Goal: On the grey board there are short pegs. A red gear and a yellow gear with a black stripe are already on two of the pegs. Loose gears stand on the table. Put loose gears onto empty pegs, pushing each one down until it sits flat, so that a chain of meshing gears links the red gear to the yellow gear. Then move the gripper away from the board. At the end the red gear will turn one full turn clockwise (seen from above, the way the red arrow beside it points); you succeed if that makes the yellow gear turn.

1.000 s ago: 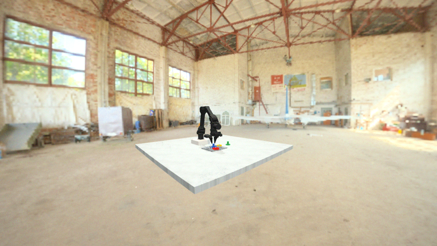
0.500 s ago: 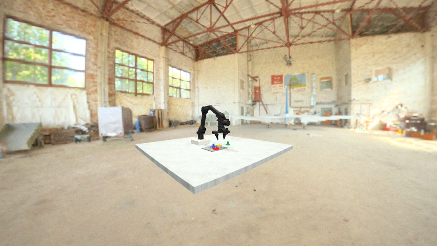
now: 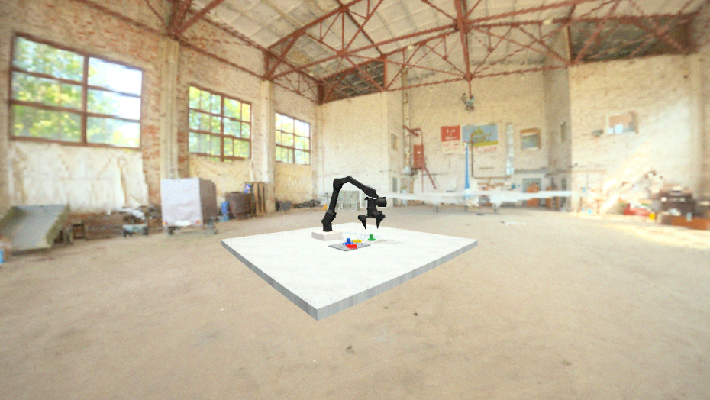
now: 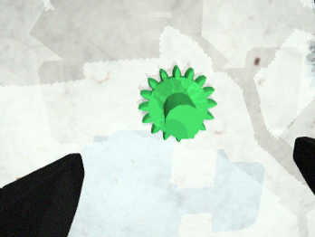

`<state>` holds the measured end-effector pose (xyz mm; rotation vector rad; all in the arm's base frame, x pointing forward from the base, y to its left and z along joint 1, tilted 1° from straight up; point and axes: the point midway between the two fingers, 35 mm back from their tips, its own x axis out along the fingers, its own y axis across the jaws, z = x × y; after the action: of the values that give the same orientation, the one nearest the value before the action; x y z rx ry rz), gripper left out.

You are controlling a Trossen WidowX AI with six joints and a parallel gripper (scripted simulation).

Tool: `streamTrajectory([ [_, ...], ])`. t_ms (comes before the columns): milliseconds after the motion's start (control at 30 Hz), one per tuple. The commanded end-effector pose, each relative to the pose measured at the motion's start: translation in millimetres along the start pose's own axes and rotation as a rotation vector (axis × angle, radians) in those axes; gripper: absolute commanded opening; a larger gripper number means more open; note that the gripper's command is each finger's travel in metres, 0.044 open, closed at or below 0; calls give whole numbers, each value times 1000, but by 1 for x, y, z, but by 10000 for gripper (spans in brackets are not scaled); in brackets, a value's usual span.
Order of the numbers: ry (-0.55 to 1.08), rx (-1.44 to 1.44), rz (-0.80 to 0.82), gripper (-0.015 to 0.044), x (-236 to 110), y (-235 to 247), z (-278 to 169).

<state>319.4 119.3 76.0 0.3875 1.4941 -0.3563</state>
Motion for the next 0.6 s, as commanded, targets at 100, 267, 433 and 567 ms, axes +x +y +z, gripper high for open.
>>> streamTrajectory([
  [100, 1, 11, -2, 440, 18, 0, 1],
  [267, 1, 11, -2, 440, 24, -1, 1],
  [433, 1, 11, -2, 440, 31, -1, 1],
  [567, 1, 11, -2, 440, 38, -1, 1],
])
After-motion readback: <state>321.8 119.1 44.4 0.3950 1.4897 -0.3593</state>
